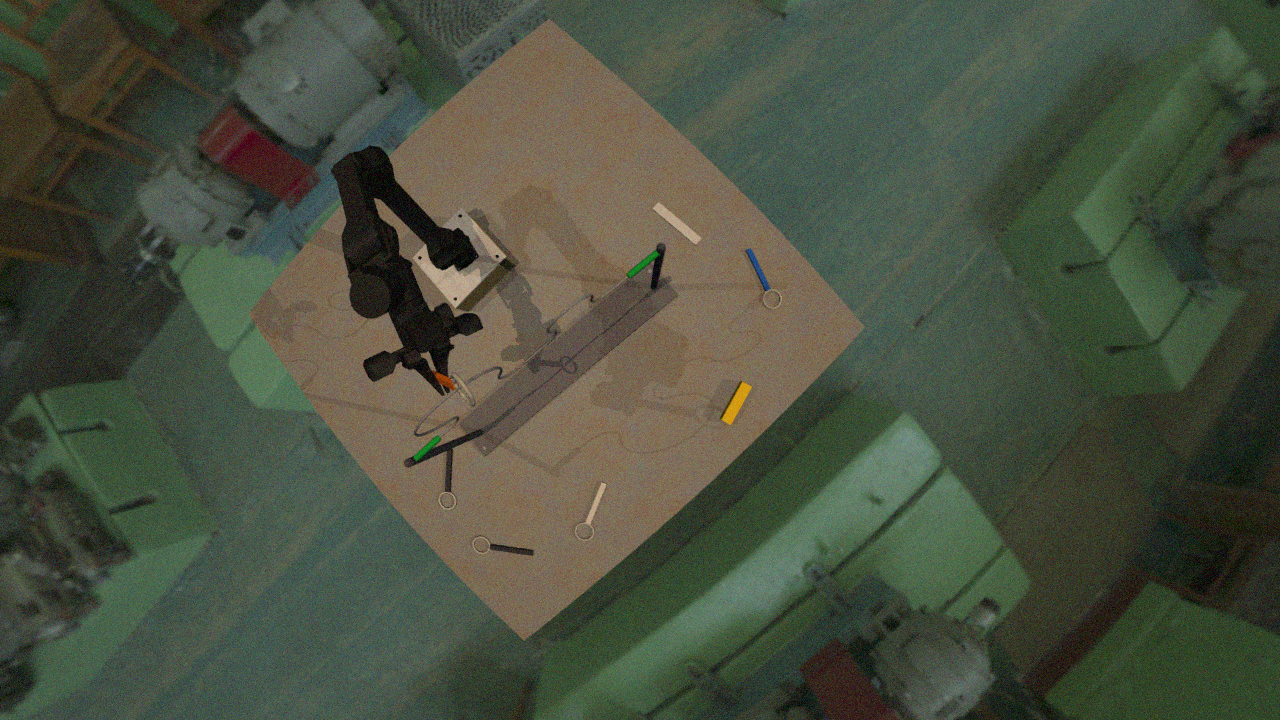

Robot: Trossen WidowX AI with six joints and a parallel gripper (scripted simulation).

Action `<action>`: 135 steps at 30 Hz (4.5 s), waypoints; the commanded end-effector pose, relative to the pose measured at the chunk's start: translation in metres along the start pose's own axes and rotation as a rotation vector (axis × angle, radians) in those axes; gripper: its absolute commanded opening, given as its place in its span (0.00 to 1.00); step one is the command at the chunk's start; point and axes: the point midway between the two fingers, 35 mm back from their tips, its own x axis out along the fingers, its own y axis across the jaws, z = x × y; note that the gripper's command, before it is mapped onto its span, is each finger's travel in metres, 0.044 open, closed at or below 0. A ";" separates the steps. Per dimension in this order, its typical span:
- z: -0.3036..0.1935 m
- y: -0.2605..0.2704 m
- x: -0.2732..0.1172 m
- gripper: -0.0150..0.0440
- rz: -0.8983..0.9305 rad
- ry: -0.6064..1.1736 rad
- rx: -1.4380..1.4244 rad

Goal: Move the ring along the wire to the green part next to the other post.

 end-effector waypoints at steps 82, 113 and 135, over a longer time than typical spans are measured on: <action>0.010 -0.024 -0.006 0.00 -0.525 -0.123 -0.918; 0.018 -0.028 -0.010 0.00 -0.713 -0.161 -1.248; 0.012 -0.029 -0.007 0.00 -0.771 -0.171 -1.346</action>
